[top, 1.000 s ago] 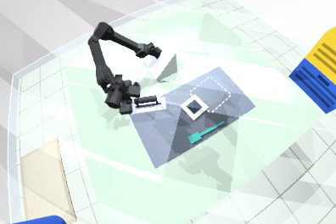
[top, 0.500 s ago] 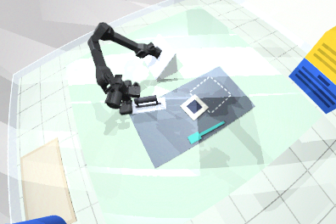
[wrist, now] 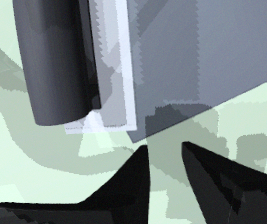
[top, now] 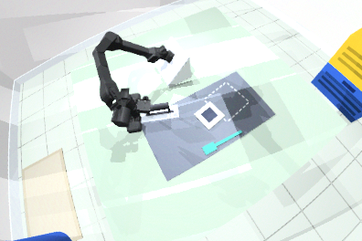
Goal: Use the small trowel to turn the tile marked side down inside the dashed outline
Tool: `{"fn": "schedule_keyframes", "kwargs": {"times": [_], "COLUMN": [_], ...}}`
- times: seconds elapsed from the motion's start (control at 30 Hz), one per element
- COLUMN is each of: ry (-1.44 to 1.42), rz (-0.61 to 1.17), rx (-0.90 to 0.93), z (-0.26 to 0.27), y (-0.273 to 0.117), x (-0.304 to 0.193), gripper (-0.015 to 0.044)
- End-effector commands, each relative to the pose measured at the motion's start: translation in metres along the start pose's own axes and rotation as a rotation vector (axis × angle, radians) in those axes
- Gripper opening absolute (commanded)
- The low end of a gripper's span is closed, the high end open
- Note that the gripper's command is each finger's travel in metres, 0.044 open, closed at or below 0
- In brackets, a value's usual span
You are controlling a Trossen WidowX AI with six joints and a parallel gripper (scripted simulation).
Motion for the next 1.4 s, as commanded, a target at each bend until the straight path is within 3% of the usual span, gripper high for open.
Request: {"fn": "schedule_keyframes", "kwargs": {"times": [0.0,0.23,1.17,1.3,1.37], "ry": [0.002,0.003,0.0,0.0,0.0], "rz": [0.002,0.001,-0.002,-0.002,-0.002], "rx": [-0.002,-0.003,-0.002,-0.002,-0.002], "z": [-0.012,-0.032,-0.031,-0.031,-0.031], "y": [-0.003,-0.008,-0.007,-0.007,-0.007], "x": [0.002,0.007,0.007,0.007,0.007], "gripper": [0.01,0.01,0.01,0.0,0.0]}}
Point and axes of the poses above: the point midway between the two fingers, 35 mm back from their tips, its own y axis out along the fingers, its own z axis across the jaws, x = y × z, the point moved 9 cm from there along -y, back along the fingers, and after that the axes turned 7 degrees about y, right-handed, at the moved point
